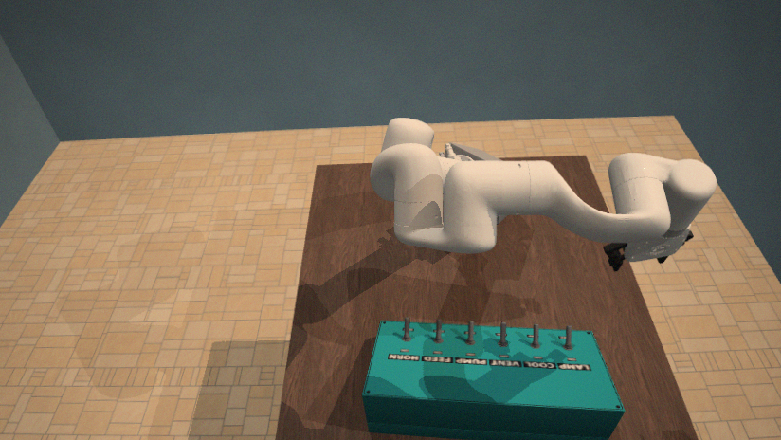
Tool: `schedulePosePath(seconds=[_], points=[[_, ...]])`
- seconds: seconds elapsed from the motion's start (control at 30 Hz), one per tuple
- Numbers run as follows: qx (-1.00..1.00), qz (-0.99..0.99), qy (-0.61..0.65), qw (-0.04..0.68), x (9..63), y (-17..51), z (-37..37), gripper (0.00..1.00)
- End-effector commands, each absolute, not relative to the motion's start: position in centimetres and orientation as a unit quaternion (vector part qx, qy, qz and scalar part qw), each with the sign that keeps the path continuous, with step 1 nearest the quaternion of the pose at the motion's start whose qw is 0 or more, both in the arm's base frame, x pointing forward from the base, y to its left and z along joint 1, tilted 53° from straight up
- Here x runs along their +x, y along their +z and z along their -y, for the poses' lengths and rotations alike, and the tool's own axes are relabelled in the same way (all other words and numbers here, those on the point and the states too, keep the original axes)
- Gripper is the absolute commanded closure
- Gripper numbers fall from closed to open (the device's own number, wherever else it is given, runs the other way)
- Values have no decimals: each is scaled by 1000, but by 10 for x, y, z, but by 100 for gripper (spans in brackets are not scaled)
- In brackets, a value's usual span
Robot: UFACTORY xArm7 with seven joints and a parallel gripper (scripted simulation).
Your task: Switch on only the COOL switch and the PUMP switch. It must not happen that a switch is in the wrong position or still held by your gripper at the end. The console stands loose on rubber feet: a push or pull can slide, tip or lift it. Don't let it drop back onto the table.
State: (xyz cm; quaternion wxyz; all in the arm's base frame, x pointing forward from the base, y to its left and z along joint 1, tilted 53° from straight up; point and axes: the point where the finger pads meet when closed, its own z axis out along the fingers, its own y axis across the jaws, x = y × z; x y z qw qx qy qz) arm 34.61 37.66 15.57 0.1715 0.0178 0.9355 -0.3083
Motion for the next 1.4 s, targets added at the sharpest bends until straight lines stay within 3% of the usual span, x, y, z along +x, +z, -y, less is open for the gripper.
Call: schedulePosePath(seconds=[0.0,0.1,0.23,0.3,0.4,0.47,0.5,0.57,0.77,1.13,1.17,1.37], points=[[16,-936,-306,172,344,157,-379,0],[21,-931,-313,187,345,155,-373,0],[41,-890,-346,295,350,147,-328,0],[41,-890,-346,295,350,147,-328,0],[43,-859,-351,371,351,143,-298,0],[43,-859,-351,371,351,143,-298,0],[41,-844,-348,406,351,141,-284,0],[41,-844,-348,406,351,141,-284,0],[22,-807,-323,494,348,135,-248,0],[19,-802,-317,505,347,134,-244,0],[19,-802,-317,505,347,134,-244,24],[19,-802,-317,505,347,134,-244,24]])
